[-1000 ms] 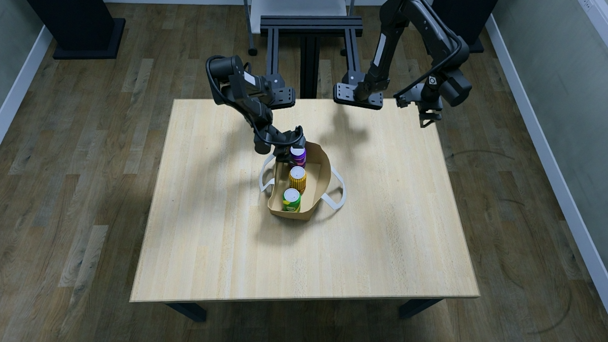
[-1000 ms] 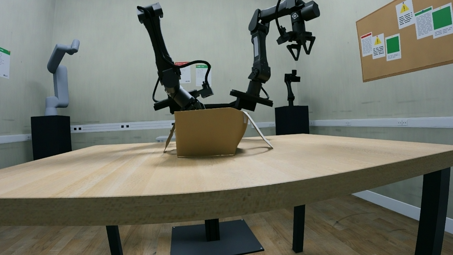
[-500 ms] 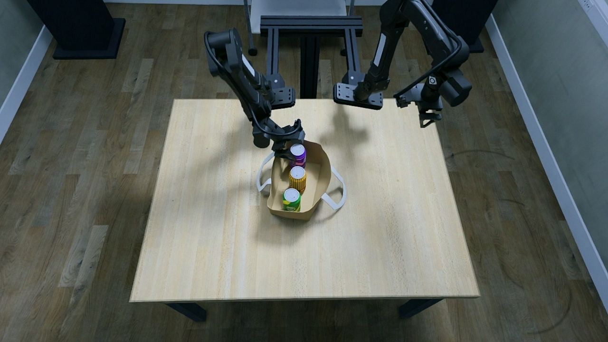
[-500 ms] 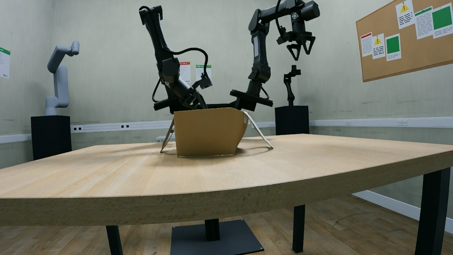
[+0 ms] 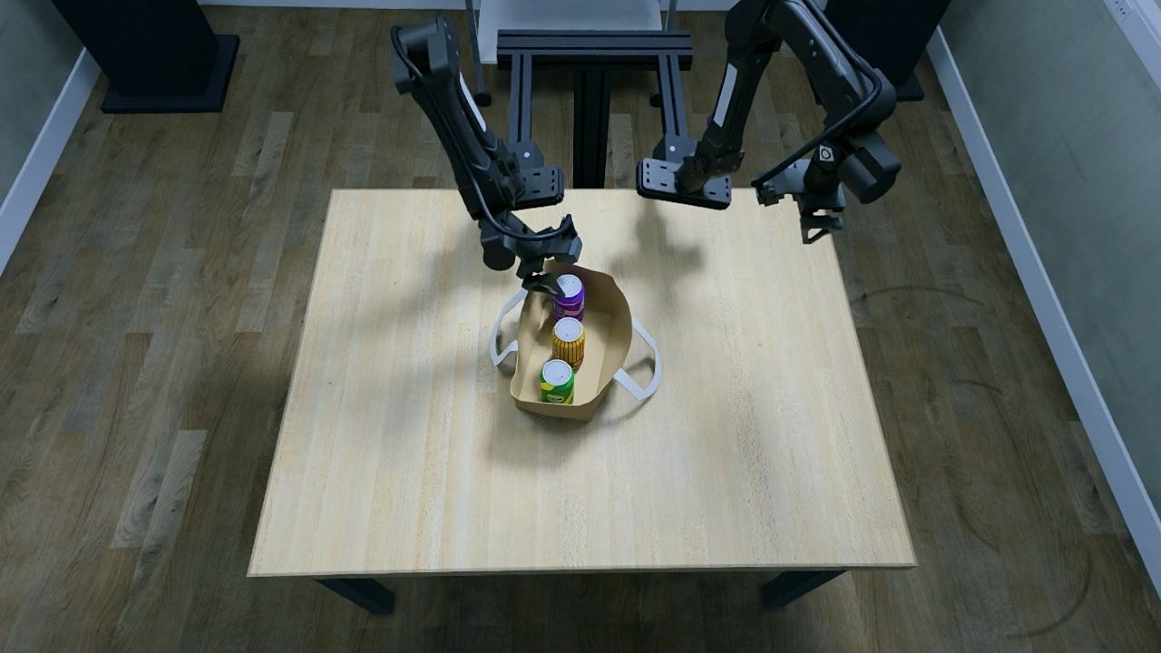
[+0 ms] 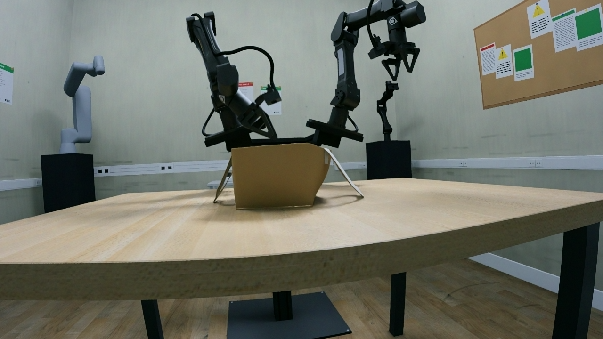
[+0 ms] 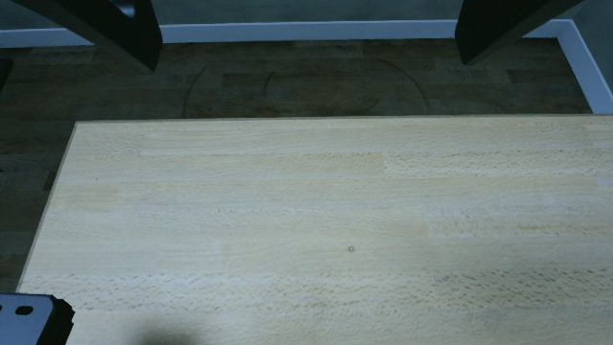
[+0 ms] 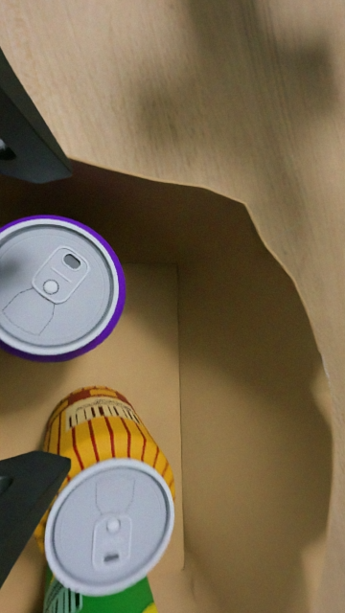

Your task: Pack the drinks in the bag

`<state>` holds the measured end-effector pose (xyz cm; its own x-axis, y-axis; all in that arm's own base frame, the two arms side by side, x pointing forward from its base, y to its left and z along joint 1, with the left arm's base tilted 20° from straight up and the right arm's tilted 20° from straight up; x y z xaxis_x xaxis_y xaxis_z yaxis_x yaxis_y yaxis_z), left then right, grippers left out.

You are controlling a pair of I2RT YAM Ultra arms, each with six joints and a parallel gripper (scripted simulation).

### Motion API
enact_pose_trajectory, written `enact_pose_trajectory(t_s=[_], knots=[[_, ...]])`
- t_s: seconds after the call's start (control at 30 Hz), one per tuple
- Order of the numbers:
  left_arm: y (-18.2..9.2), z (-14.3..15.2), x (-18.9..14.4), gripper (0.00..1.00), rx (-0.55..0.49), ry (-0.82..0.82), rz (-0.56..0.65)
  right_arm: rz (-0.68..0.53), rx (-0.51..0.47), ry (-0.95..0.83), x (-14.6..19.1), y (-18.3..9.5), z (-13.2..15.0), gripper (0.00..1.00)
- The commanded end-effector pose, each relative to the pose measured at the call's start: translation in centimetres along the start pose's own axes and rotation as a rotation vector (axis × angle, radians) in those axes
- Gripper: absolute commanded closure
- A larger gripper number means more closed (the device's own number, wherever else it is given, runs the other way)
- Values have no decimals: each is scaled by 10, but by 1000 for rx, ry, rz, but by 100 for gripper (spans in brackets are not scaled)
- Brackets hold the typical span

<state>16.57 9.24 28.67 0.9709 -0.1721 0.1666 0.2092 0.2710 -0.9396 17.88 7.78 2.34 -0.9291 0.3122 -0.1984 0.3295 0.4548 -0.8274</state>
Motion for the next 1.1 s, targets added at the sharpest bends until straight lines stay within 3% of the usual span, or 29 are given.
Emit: enact_pose_trajectory(t_s=[0.0, 0.17, 0.2, 0.3, 0.73, 0.77, 0.93, 1.07], knots=[[-14, 0, 2, 0, 9, 4, -45, -36, 16, 16, 1, -13, -12, 14], [-14, 0, 2, 0, 9, 4, -45, -33, 13, 15, 2, -25, -22, 14], [-14, 0, 2, 0, 9, 4, -45, -8, -25, -11, -4, -25, -28, 14], [-14, 0, 2, 0, 9, 4, -45, -23, 15, 12, 1, -29, -25, 14], [-14, 0, 2, 0, 9, 4, -45, -7, 2, 7, 3, -63, -52, 14], [-14, 0, 2, 0, 9, 4, -45, 9, -34, -17, -2, -62, -57, 14], [-14, 0, 2, 0, 9, 4, -45, -13, -7, 3, 8, -54, -42, 14], [-14, 0, 2, 0, 9, 4, -45, -8, -18, -16, 6, -55, -47, 14]])
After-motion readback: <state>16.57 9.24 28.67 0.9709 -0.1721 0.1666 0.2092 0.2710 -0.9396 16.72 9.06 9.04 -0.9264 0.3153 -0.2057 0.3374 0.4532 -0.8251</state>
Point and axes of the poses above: on each arm, the point where the finger pads meet when closed, its own y axis out along the fingers, its own x axis across the jaws, z = x × y, the point moved 6 cm from there along -y, back along the fingers, and after that the axes turned 9 degrees about y, right-handed, at the moved point
